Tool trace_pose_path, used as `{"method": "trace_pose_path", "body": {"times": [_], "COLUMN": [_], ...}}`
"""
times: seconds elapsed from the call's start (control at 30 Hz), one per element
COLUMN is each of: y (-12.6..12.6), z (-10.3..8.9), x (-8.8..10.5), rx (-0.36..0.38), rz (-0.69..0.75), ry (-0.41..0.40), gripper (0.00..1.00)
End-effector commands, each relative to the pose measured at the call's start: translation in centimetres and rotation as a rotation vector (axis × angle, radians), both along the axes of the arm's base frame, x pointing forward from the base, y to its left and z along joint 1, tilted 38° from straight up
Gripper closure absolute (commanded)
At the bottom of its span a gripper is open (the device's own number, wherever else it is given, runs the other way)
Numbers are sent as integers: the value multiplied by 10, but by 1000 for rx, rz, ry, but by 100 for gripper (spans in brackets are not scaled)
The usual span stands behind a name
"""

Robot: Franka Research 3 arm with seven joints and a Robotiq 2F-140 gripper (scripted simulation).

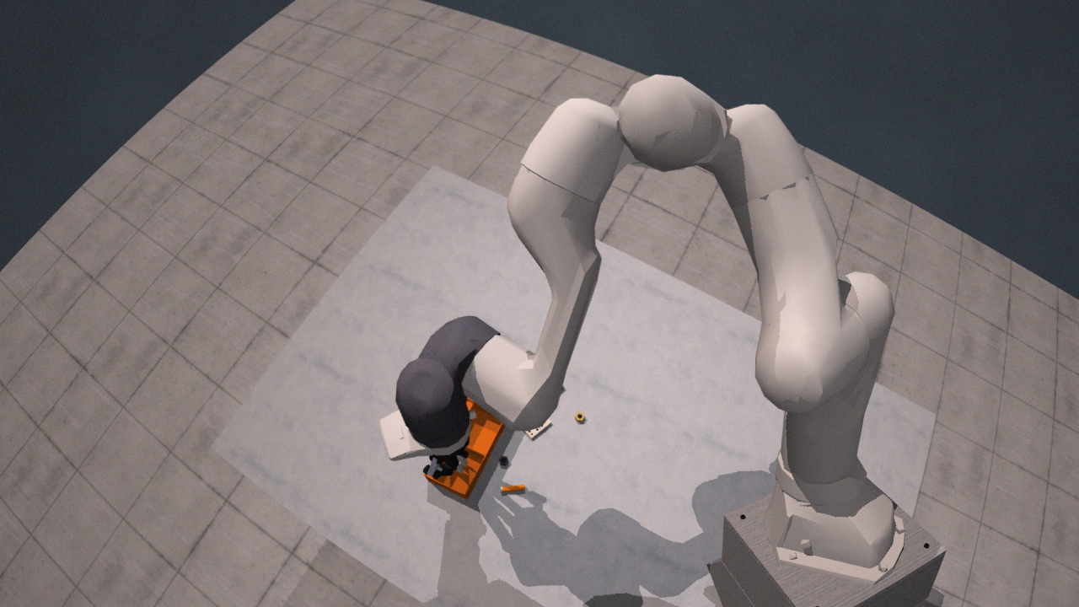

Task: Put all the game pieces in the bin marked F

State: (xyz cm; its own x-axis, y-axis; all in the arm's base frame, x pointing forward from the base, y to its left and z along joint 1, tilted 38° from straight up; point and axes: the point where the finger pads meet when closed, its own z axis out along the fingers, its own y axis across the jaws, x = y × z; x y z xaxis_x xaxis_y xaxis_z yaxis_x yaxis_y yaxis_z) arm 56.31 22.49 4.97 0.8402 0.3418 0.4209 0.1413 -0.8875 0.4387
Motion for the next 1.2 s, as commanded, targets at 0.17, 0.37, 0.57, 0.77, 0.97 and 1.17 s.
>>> {"method": "trace_pose_path", "body": {"times": [0.17, 0.37, 0.57, 0.77, 0.97, 1.17], "y": [3, 6, 8, 10, 17, 19], "z": [5, 12, 18, 22, 41, 47], "x": [-2, -6, -11, -13, -26, -30], "rx": [3, 3, 3, 3, 3, 3], "rz": [0, 0, 0, 0, 0, 0], "ry": [-4, -4, -4, -4, -4, -4], "gripper": [95, 95, 95, 95, 95, 95]}}
